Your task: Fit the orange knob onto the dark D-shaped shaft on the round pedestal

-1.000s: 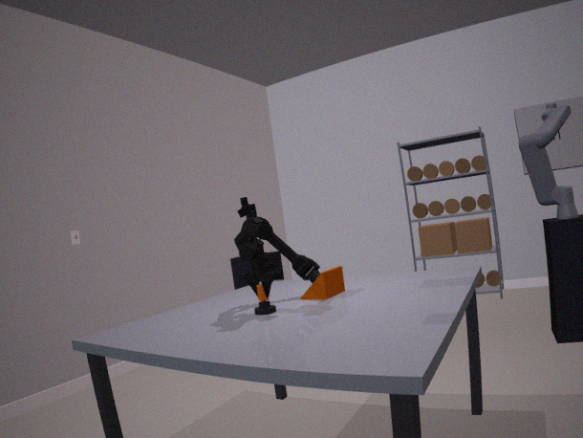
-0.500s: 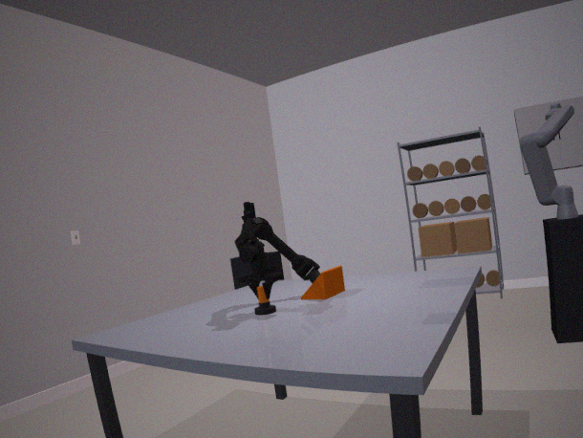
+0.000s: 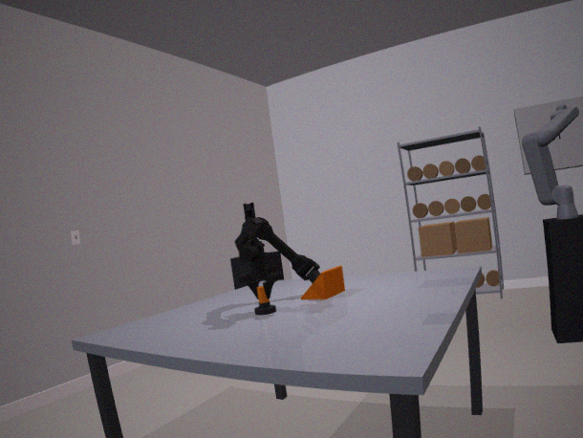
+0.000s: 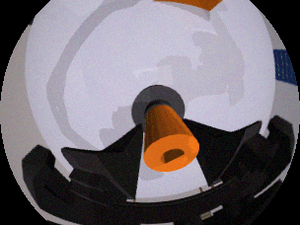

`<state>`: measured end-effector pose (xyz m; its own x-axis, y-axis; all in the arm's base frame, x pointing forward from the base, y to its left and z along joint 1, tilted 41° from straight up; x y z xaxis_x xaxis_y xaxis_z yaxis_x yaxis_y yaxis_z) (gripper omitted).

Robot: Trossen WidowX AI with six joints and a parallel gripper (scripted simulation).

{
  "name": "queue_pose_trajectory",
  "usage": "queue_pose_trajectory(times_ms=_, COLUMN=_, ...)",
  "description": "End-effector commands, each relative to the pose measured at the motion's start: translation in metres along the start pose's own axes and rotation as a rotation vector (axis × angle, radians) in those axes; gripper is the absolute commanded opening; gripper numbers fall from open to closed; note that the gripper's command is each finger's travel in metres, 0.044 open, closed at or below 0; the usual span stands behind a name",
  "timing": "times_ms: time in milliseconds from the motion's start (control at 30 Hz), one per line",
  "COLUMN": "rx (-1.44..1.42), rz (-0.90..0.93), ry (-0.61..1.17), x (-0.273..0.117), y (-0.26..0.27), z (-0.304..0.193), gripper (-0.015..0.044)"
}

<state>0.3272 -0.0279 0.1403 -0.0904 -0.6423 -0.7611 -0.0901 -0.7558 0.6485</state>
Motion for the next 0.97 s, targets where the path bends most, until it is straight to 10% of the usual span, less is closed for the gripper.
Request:
queue_pose_trajectory(times_ms=0, rx=0.003, rz=0.000, ry=-0.001, x=0.000, y=0.000, z=0.000, gripper=0.0315)
queue_pose_trajectory(times_ms=167, rx=0.003, rz=0.000, ry=-0.001, x=0.000, y=0.000, z=0.000, gripper=0.0440)
queue_pose_trajectory(times_ms=933, rx=-0.001, rz=-0.004, ry=-0.002, x=-0.094, y=0.001, z=-0.005, gripper=0.0440)
Point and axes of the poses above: the point midway between the two fingers, 35 mm back from their tips, its own x axis out along the fingers, its own y axis across the jaws, z = x × y, the point moved 8 cm from there along -x, back along the fingers, and after that the axes turned 3 degrees about -x, right-handed, at the moved point
